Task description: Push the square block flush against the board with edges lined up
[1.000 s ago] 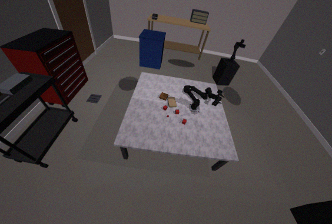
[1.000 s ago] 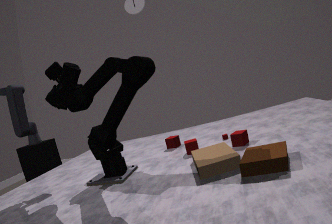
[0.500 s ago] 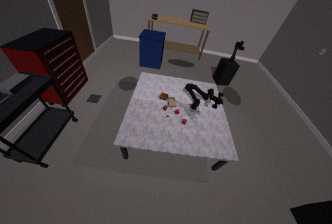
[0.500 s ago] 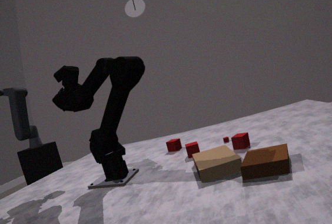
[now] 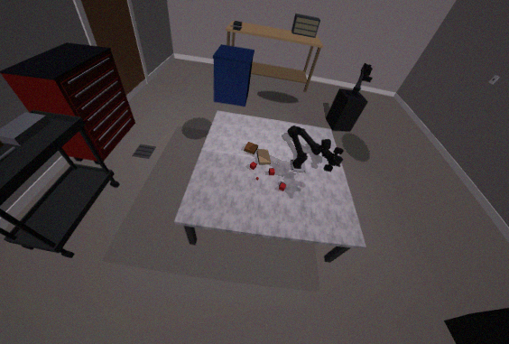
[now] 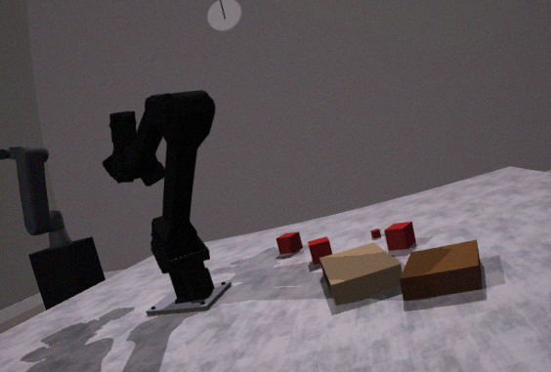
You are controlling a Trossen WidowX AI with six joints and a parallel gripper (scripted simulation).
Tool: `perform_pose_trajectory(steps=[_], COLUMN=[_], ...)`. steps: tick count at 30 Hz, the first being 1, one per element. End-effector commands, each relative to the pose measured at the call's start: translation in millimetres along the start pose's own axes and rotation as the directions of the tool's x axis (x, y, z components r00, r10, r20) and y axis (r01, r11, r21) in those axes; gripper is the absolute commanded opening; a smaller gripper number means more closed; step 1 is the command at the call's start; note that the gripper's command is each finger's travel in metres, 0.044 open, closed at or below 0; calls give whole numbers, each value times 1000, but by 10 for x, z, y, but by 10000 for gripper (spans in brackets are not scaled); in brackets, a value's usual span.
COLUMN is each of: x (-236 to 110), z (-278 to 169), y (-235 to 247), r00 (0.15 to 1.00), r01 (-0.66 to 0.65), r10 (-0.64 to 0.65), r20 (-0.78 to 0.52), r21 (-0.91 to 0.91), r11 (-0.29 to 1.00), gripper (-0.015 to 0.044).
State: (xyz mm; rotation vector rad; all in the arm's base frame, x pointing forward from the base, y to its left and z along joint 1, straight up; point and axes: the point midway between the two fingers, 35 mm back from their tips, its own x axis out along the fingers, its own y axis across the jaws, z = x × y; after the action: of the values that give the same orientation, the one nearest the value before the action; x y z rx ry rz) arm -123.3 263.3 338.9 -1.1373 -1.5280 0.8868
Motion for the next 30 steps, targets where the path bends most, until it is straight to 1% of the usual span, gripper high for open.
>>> perform_pose_trajectory(steps=[1,16,30], x=[123,446,612], z=[-100,-560,-1115], y=[94,475,859], r00=[999,968,896], r01=[-40,-163,-235], r10=[41,189,329], r20=[-32,-165,-297], r21=[34,156,310], r11=[999,974,921], gripper=[0,0,0])
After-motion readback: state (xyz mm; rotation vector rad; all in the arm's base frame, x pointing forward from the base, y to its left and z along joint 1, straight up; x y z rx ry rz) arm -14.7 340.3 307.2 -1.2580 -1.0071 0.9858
